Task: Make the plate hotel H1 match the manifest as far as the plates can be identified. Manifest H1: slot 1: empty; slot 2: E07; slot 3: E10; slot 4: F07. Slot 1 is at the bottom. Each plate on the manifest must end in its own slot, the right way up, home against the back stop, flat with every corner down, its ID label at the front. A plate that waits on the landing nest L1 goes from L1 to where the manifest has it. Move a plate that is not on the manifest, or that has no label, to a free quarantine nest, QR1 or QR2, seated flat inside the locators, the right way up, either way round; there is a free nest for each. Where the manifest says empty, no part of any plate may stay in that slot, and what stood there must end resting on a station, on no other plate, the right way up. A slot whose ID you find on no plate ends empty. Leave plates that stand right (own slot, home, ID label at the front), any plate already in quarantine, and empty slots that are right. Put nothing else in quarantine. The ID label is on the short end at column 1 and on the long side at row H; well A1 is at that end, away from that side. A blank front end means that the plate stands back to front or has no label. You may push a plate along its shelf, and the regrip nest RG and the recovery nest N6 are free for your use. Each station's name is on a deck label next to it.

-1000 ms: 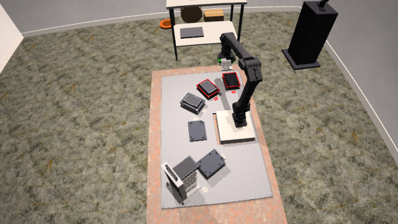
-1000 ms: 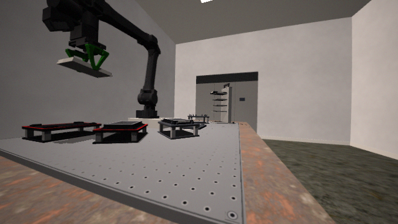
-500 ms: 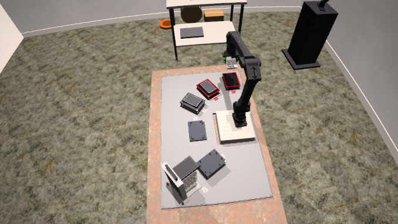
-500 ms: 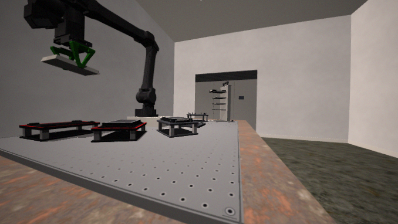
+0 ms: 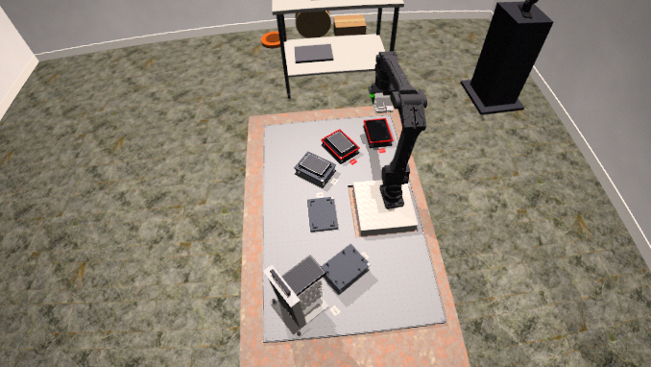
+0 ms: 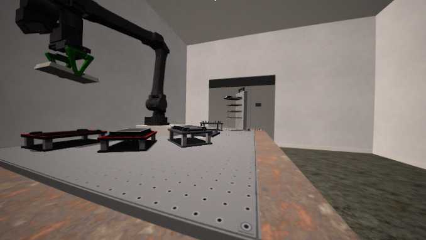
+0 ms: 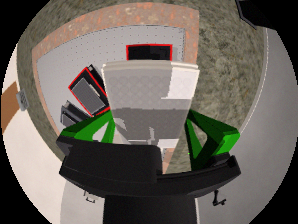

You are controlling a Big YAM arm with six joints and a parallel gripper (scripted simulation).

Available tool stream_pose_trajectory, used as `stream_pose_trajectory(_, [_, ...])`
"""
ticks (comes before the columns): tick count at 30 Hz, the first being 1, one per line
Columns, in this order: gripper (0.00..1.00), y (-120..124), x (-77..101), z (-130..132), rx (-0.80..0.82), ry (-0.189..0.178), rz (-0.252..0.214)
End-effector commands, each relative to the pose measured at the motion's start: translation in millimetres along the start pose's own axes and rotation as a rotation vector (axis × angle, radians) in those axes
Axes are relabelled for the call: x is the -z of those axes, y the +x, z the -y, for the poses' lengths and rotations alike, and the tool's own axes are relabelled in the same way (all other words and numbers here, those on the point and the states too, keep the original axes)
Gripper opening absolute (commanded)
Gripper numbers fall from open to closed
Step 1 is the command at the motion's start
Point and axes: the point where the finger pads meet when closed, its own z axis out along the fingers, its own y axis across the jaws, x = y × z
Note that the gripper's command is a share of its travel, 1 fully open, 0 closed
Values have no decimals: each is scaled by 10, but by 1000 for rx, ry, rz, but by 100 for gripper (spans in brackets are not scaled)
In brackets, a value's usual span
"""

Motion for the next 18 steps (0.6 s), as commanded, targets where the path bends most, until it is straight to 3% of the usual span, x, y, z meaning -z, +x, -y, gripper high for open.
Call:
stream_pose_trajectory(1, [86,-71,-103,-35,25,0,9])
stream_pose_trajectory(18, [86,-79,-506,-33,23,0,9])
